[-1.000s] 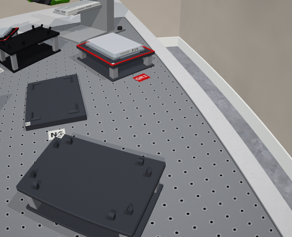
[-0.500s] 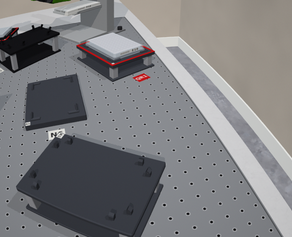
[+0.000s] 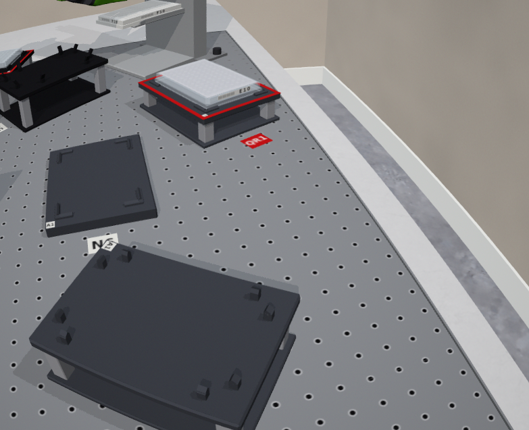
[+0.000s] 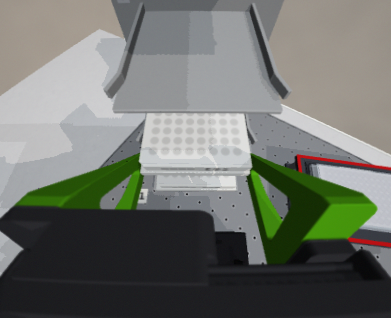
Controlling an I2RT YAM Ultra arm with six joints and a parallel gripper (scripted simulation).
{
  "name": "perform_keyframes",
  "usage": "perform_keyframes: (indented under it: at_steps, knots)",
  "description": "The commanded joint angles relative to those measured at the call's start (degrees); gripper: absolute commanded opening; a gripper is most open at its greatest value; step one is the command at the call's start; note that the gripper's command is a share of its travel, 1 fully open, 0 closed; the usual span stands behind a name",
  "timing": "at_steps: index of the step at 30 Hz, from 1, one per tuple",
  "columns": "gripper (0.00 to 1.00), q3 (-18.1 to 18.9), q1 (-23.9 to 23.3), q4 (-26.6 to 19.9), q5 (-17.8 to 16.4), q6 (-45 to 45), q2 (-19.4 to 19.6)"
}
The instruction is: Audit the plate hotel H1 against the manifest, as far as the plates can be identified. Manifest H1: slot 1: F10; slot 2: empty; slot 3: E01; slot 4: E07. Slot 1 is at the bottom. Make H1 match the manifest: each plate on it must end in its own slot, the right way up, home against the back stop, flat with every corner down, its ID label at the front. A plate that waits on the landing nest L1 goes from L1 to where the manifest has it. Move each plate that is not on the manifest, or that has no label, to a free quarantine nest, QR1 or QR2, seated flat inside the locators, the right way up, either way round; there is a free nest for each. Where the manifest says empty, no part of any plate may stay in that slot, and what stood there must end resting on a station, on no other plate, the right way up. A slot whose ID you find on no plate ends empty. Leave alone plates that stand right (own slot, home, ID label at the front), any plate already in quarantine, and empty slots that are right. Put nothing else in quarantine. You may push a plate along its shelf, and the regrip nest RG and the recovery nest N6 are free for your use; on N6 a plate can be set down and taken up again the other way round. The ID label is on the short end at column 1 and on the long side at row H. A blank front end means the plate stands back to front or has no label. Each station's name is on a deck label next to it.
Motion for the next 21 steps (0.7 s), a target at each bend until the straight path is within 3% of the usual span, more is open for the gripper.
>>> perform_keyframes:
  at_steps: [1, 11, 21]
  knots:
    - [0.86, 0.4, -0.4, 0.3, 0.2, 0.0, -0.2]
    - [0.86, 0.4, -0.4, 0.2, 0.1, 0.0, -0.2]
    - [0.86, -2.4, -0.3, 0.1, 0.2, 0.0, -3.2]
